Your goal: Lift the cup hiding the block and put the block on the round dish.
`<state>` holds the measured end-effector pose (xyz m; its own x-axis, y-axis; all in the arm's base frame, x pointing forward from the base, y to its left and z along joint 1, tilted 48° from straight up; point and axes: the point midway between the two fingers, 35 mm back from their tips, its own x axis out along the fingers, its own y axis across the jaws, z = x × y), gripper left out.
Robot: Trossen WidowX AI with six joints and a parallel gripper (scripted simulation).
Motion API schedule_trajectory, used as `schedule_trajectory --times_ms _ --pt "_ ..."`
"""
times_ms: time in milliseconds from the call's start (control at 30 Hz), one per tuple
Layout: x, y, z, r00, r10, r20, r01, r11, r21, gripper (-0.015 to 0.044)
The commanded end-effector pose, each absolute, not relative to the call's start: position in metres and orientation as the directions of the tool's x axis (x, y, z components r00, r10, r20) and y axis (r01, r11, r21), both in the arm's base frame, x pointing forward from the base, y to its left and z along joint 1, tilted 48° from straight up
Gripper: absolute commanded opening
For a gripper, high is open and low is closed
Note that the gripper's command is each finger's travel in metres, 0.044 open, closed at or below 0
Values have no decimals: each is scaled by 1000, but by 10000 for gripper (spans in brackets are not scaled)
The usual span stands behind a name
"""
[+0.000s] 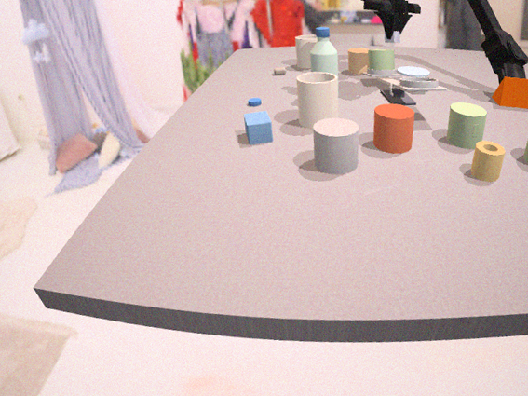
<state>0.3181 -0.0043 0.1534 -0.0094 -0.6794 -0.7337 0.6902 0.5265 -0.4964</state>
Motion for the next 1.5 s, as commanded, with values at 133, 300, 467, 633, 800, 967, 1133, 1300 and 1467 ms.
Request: schedule_trajectory --times_ms 133,300,467,633,800,967,1133,1300,1467 --pt "302 -35 171 -13 -694 -720 691 514 -508 0" --pt "290 -55 182 -20 -702 -712 694 503 -515 0" --pt "276 -73 191 -28 -712 -702 698 489 -524 0" --pt "261 -91 200 -38 -722 -691 701 473 -533 0" --pt "244 -106 208 -50 -733 -679 704 456 -545 0" --pt "228 -119 215 -63 -742 -667 706 439 -555 0" --pt "228 -123 211 -63 -742 -667 706 439 -555 0" --pt "227 -135 200 -62 -742 -668 707 440 -554 0" --pt "225 -148 189 -62 -744 -666 707 438 -555 0"
